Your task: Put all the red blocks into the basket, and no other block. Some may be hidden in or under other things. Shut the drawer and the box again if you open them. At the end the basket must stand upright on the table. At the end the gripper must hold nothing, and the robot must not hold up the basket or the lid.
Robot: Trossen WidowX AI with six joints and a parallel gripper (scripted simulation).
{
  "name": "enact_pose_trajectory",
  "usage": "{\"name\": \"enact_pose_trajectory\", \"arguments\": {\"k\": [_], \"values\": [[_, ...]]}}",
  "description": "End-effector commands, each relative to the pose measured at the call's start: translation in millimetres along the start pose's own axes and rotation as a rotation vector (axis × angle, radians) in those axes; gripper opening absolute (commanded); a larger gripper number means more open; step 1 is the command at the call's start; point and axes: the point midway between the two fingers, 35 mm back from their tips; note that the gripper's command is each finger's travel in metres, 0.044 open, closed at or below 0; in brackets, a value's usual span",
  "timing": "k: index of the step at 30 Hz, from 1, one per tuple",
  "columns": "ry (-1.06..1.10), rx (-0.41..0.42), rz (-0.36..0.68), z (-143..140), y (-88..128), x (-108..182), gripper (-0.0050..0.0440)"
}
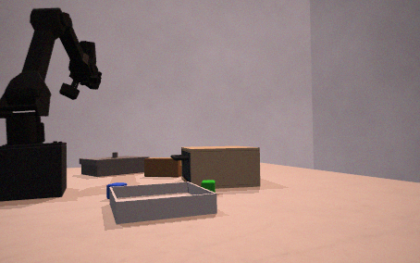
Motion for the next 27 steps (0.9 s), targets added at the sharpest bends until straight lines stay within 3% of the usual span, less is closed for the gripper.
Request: {"name": "enact_pose_trajectory", "arguments": {"k": [1, 17, 18, 20, 22, 25, 27], "values": [[0.0, 0.0, 0.0, 0.0, 0.0, 0.0, 0.04], [0.0, 0.0, 0.0, 0.0, 0.0, 0.0, 0.04], [0.017, 0.037, -0.053, -4.5, 3.1, -8.3, 0.044], [0.05, 0.11, -0.159, -13.6, 9.3, -25.0, 0.044], [0.058, 0.128, -0.185, -22.7, 15.5, -41.7, 0.044], [0.11, 0.273, -0.313, -38.6, 30.1, -62.6, 0.044], [0.121, 0.303, -0.34, -49.2, 39.9, -76.4, 0.044]]}}
Point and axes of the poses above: the point midway between the two fingers, 35 mm back from their tips, its own y axis back along the fingers, its own z axis across the jaws, x = y × z, and after that the axes turned 3 degrees about y, right-handed
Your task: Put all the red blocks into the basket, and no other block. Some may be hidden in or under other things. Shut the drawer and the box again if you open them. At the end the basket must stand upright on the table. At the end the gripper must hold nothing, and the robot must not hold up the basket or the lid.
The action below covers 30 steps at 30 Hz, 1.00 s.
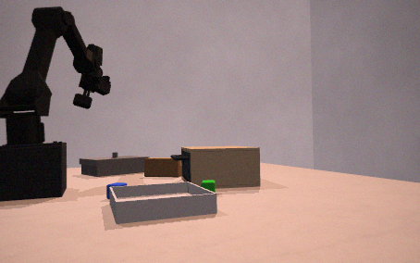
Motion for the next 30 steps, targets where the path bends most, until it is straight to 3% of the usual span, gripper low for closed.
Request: {"name": "enact_pose_trajectory", "arguments": {"k": [1, 2, 5, 11, 15, 18, 22, 26, 30], "values": [[0.028, 0.103, -0.083, -27.2, 9.9, -30.8, 0.044], [0.028, 0.103, -0.083, -27.2, 9.9, -30.8, 0.044], [0.091, 0.272, -0.17, -48.9, 22.0, -47.6, 0.044], [0.106, 0.314, -0.192, -67.3, 32.3, -62.0, 0.044], [0.186, 0.554, -0.247, -95.7, 55.9, -77.4, 0.044], [0.186, 0.554, -0.247, -107.2, 65.5, -83.6, 0.044], [0.262, 0.811, -0.239, -132.7, 95.3, -91.3, 0.044], [0.263, 0.812, -0.239, -143.4, 108.0, -94.6, 0.044], [0.327, 1.062, -0.163, -163.8, 142.4, -95.0, 0.044]]}}
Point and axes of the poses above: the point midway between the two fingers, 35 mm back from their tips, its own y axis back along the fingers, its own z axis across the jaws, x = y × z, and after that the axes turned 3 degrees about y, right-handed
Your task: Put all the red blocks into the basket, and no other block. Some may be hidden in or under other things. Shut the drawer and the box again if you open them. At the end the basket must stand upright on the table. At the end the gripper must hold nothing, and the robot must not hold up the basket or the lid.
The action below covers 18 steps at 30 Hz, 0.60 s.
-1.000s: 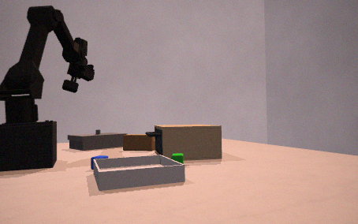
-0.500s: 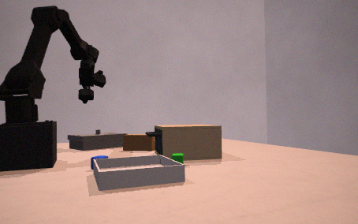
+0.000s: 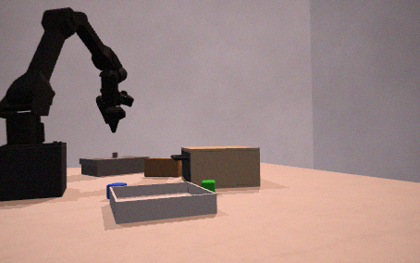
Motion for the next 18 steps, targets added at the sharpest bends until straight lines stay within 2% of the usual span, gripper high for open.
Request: {"name": "enact_pose_trajectory", "arguments": {"k": [1, 3, 7, 8, 9, 18], "values": [[0.078, 0.17, 0.051, -42.8, 3.6, 3.8, 0.044], [0.078, 0.17, 0.051, -50.2, 4.8, 4.6, 0.044], [0.208, 0.371, 0.168, -86.5, 19.7, 12.7, 0.044], [0.219, 0.389, 0.178, -95.6, 23.4, 14.7, 0.044], [0.219, 0.389, 0.178, -102.9, 26.4, 16.3, 0.044], [0.219, 0.389, 0.178, -102.9, 26.4, 16.3, 0.044]]}}
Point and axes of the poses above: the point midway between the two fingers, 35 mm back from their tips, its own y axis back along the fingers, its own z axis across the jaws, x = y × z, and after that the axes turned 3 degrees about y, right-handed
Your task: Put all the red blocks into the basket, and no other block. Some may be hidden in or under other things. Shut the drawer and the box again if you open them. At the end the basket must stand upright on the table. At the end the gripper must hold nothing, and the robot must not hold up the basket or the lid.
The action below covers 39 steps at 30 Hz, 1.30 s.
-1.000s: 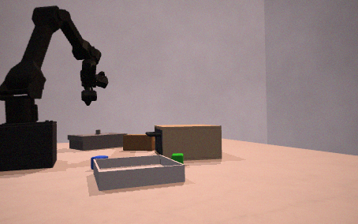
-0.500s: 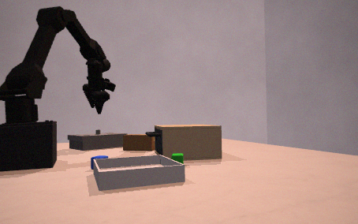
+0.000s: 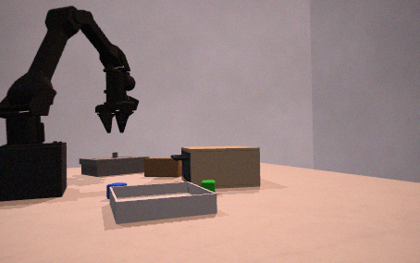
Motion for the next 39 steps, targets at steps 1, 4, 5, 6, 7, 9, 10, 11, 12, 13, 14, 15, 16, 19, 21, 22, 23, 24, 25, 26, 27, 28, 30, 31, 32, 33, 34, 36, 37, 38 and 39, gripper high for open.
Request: {"name": "enact_pose_trajectory", "arguments": {"k": [1, 4, 5, 6, 7, 9, 10, 11, 12, 13, 14, 15, 16, 19, 21, 22, 23, 24, 25, 26, 27, 28, 30, 31, 32, 33, 34, 36, 37, 38, 39], "values": [[0.01, 0.015, 0.01, -4.7, -0.1, 4.0, 0.044], [0.01, 0.015, 0.01, -5.0, -20.1, 4.2, 0.044], [0.01, 0.015, 0.01, -5.1, -26.8, 4.2, 0.044], [0.01, 0.015, 0.01, -5.2, -33.4, 4.3, 0.044], [0.01, 0.015, 0.01, -5.3, -40.1, 4.4, 0.044], [0.01, 0.015, 0.01, -5.4, -46.8, 4.4, 0.044], [0.01, 0.015, 0.01, -5.4, -46.8, 4.4, 0.044], [0.01, 0.015, 0.01, -5.5, -48.6, 4.5, 0.044], [0.01, 0.015, 0.01, -5.5, -48.6, 4.5, 0.044], [0.01, 0.015, 0.01, -5.5, -48.6, 4.5, 0.044], [0.01, 0.015, 0.01, -5.5, -48.6, 4.5, 0.044], [0.01, 0.015, 0.01, -5.5, -48.6, 4.5, 0.044], [0.01, 0.015, 0.01, -5.5, -48.6, 4.5, 0.044], [0.01, 0.015, 0.01, -5.5, -48.6, 4.5, 0.044], [0.01, 0.015, 0.01, -5.5, -48.6, 4.5, 0.044], [0.01, 0.015, 0.01, -5.5, -48.6, 4.5, 0.044], [0.01, 0.015, 0.01, -5.5, -48.6, 4.5, 0.044], [0.01, 0.015, 0.01, -5.5, -48.6, 4.5, 0.044], [0.01, 0.015, 0.01, -5.5, -48.6, 4.5, 0.044], [0.01, 0.015, 0.01, -5.5, -48.6, 4.5, 0.044], [0.01, 0.015, 0.01, -5.5, -48.6, 4.5, 0.044], [0.01, 0.015, 0.01, -5.5, -48.6, 4.5, 0.044], [0.01, 0.015, 0.01, -5.6, -53.9, 4.5, 0.044], [0.01, 0.015, 0.01, -5.6, -56.6, 4.5, 0.044], [0.01, 0.015, 0.01, -5.6, -59.3, 4.6, 0.044], [0.01, 0.015, 0.01, -5.7, -61.9, 4.6, 0.044], [0.01, 0.015, 0.01, -5.7, -64.6, 4.6, 0.044], [0.01, 0.015, 0.01, -5.8, -69.9, 4.7, 0.044], [0.01, 0.015, 0.01, -5.8, -72.6, 4.7, 0.044], [0.01, 0.015, 0.01, -5.9, -75.3, 4.7, 0.044], [0.01, 0.015, 0.01, -5.9, -77.9, 4.8, 0.044]]}}
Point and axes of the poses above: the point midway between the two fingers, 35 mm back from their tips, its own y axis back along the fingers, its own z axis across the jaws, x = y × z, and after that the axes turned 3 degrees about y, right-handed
